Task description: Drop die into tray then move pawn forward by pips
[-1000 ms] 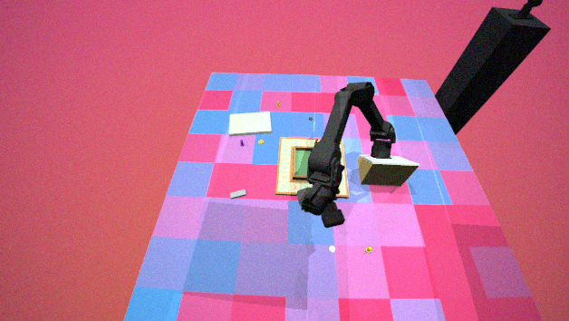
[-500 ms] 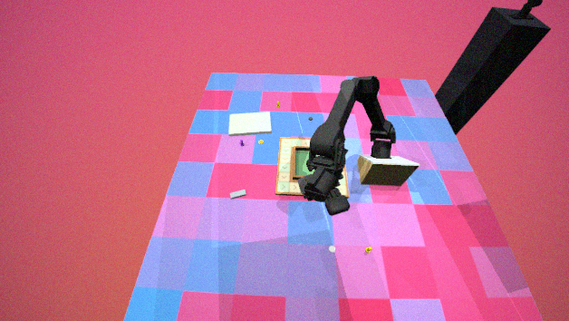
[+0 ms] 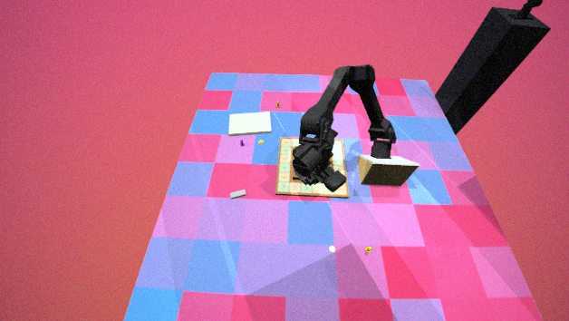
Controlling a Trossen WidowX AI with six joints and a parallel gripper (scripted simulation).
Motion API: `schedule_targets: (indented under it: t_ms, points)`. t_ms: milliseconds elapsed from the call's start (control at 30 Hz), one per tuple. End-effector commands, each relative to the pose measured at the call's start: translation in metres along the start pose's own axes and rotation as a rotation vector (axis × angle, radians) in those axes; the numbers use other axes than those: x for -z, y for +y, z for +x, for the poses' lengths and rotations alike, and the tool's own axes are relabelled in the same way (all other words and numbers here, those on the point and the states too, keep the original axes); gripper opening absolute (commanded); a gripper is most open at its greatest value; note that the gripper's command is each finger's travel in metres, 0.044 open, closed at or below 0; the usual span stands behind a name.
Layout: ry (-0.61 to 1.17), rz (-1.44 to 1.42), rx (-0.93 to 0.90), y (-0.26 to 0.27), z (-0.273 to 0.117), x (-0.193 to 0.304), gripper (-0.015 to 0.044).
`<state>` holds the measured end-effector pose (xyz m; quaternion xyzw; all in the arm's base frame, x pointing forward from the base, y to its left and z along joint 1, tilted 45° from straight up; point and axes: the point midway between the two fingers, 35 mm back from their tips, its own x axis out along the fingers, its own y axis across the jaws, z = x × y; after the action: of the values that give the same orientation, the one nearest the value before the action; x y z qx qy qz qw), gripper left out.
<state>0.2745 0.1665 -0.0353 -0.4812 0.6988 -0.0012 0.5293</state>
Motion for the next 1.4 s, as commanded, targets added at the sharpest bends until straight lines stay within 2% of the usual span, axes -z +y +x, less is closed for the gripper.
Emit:
schedule_targets:
  t_ms: [0, 933, 1167, 1367]
  points:
    - [0.003, -0.110, 0.004, -0.016, 0.004, 0.010, 0.0000]
    - [0.031, -0.831, 0.011, -0.100, 0.034, 0.093, 0.0000]
    - [0.029, -0.848, 0.007, -0.101, 0.035, 0.096, 0.0000]
    - [-0.096, -0.844, -0.126, -0.096, 0.042, 0.099, 0.0000]
